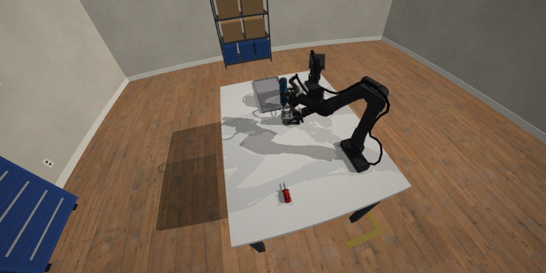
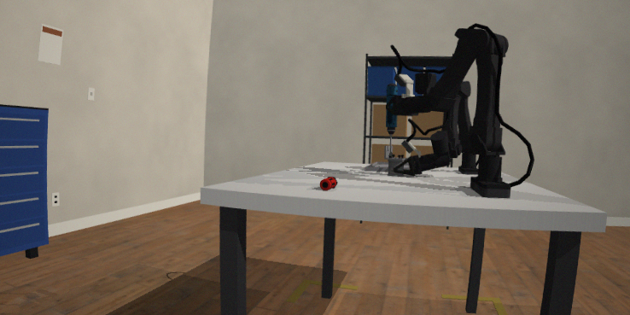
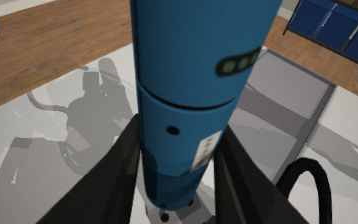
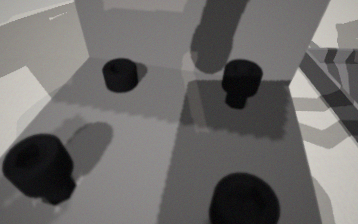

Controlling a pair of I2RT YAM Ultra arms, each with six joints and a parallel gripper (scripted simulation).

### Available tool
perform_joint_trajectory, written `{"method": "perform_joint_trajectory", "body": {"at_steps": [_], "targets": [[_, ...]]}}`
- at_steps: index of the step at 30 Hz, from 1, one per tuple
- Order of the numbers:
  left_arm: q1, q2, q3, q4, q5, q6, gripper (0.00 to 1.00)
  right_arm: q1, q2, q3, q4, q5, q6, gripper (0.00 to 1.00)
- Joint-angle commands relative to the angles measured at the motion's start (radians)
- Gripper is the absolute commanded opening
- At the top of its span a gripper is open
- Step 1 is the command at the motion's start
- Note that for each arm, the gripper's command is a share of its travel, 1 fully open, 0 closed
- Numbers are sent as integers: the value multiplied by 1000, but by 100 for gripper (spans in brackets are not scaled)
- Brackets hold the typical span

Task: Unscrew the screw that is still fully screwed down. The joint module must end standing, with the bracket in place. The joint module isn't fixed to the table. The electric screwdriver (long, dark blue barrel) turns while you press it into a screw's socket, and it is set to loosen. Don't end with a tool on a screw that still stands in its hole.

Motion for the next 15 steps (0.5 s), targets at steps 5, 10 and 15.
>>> {"method": "perform_joint_trajectory", "body": {"at_steps": [5,10,15], "targets": [[-16,-17,19,91,-11,-7,42,0,-8,2,1,5,1,59],[-12,-18,19,91,-11,-6,42,0,-8,2,1,5,1,59],[-12,-18,19,91,-11,-6,42,0,-8,2,1,5,1,59]]}}
